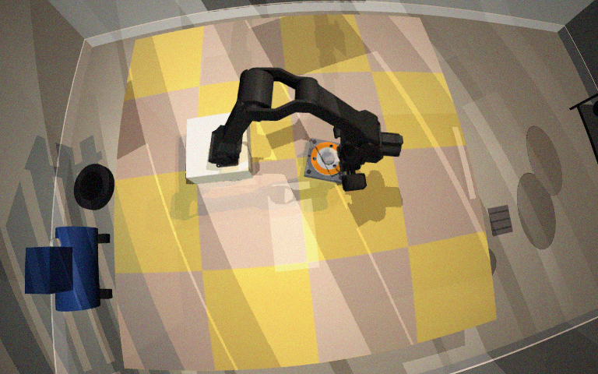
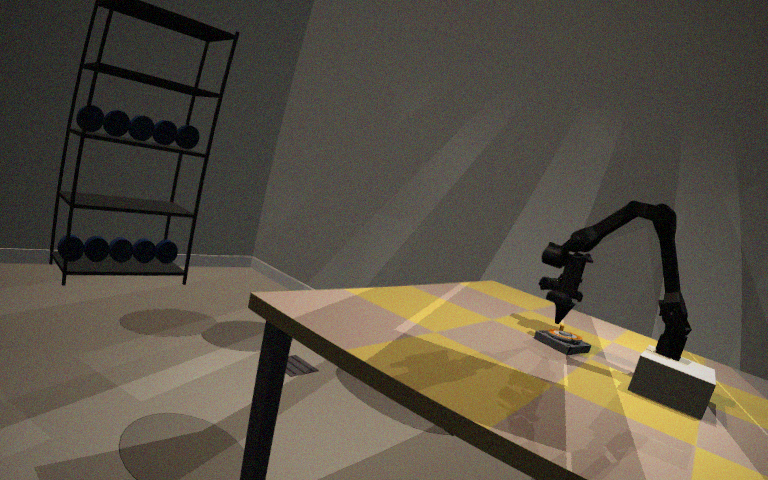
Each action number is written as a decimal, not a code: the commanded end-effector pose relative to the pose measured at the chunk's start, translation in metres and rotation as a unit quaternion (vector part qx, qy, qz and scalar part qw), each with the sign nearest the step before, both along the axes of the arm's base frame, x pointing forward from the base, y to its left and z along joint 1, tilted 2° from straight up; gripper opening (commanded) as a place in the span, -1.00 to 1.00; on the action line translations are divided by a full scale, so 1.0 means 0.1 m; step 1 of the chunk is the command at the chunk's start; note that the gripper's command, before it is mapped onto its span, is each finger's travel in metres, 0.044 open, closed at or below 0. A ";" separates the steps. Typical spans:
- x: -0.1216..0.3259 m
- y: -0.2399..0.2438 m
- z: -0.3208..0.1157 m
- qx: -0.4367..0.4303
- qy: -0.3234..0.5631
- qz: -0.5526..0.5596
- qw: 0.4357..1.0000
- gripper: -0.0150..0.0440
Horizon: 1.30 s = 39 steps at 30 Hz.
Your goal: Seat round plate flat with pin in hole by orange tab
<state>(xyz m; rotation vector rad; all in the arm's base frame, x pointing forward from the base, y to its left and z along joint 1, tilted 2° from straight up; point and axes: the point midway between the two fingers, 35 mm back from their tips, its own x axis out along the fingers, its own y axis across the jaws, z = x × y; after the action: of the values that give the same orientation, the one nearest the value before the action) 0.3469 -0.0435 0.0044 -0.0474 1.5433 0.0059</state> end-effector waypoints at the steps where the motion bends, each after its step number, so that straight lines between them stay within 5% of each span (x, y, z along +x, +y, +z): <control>1: -0.01 0.01 -0.10 -0.001 0.002 -0.003 1.000 -0.49; 39: -0.27 -0.19 -0.11 -0.002 0.003 -0.003 1.000 -0.49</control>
<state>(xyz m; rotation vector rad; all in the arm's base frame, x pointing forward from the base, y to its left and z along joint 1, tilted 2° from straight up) 0.3257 -0.0612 -0.0037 -0.0430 1.5335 0.0001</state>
